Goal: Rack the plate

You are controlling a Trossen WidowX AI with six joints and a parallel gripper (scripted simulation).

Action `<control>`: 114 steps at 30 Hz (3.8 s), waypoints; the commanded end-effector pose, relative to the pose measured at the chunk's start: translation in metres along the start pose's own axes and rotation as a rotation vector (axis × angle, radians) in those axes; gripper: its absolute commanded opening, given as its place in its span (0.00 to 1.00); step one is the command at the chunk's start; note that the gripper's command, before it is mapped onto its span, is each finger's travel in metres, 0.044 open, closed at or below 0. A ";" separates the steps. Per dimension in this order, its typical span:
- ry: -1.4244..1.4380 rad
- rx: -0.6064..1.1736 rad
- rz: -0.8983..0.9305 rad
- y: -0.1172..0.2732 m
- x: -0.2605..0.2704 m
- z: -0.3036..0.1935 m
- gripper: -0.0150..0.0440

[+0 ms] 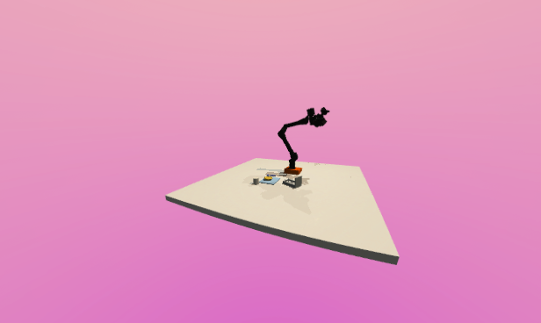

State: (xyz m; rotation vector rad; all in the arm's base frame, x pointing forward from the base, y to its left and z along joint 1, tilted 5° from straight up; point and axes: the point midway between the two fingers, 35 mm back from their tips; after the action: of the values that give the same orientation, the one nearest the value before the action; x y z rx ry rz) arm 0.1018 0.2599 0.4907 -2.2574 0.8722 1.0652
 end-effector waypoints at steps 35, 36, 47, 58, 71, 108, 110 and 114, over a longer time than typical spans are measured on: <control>-0.220 0.103 0.453 -0.084 0.135 -0.019 0.93; -0.229 0.109 0.469 -0.085 0.140 -0.021 0.93; -0.349 0.182 0.632 -0.094 0.196 -0.040 0.93; -0.483 0.267 0.759 -0.093 0.246 -0.062 0.93; -0.645 0.409 0.948 -0.075 0.308 -0.091 0.93; -1.346 1.053 1.404 0.048 0.452 -0.151 0.93; -1.389 1.100 1.422 0.057 0.457 -0.153 0.93; -1.476 1.197 1.454 0.075 0.466 -0.157 0.93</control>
State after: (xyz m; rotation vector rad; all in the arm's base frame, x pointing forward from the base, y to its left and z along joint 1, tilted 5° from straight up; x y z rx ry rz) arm 0.3583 -0.0368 0.2003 0.4183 1.5982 1.5486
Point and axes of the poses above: the point midway between the two fingers, 35 mm back from their tips, its own y axis back along the fingers, its own x axis across the jaws, z = x × y, and after that the axes turned 2 degrees about -y, right-handed
